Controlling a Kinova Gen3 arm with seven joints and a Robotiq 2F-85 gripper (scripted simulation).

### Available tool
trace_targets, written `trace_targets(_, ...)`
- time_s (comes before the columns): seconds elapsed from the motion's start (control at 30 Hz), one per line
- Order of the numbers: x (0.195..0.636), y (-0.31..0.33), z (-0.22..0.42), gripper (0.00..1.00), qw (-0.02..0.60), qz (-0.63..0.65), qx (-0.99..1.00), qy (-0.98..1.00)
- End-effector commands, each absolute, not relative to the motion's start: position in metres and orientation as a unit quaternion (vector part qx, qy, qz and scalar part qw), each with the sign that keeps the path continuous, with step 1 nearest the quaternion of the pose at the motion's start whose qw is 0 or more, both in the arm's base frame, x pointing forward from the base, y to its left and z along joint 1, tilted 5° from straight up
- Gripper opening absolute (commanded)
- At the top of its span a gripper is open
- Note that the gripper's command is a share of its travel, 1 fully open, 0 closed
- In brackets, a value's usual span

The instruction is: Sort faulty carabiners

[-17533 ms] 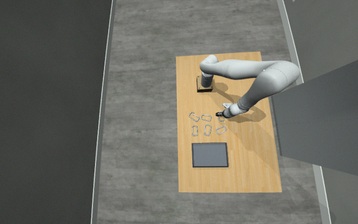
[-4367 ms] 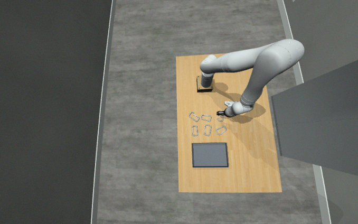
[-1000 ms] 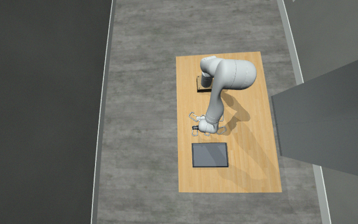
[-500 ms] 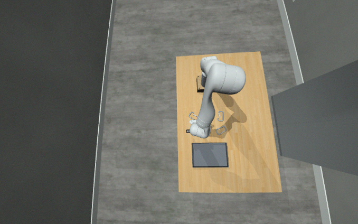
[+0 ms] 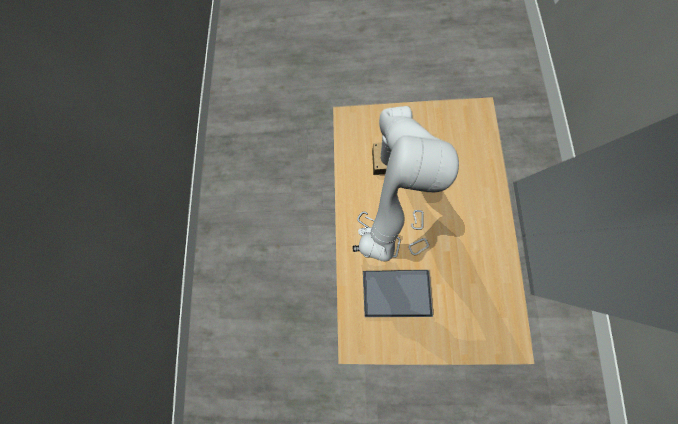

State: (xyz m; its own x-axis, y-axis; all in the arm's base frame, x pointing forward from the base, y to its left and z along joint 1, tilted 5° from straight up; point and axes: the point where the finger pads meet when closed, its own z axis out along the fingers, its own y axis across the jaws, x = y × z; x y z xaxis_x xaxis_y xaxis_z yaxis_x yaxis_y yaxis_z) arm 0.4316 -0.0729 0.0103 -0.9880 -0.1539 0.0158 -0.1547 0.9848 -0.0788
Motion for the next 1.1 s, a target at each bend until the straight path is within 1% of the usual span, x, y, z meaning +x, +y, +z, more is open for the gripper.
trace_targets(0.0, 0.432, -0.073, 0.010, 1.00, 0.005, 0.040, 0.077, -0.996)
trace_targets(0.03, 0.432, -0.073, 0.010, 1.00, 0.005, 0.040, 0.077, -0.996)
trace_targets(0.07, 0.431, -0.078, -0.040, 1.00, 0.004, 0.040, 0.077, -0.996)
trace_targets(0.6, 0.431, -0.078, -0.040, 1.00, 0.004, 0.040, 0.077, -0.996)
trace_targets(0.63, 0.430, -0.079, -0.062, 1.00, 0.001, 0.040, 0.079, -0.996)
trace_targets(1.07, 0.430, -0.079, -0.062, 1.00, 0.001, 0.040, 0.079, -0.996)
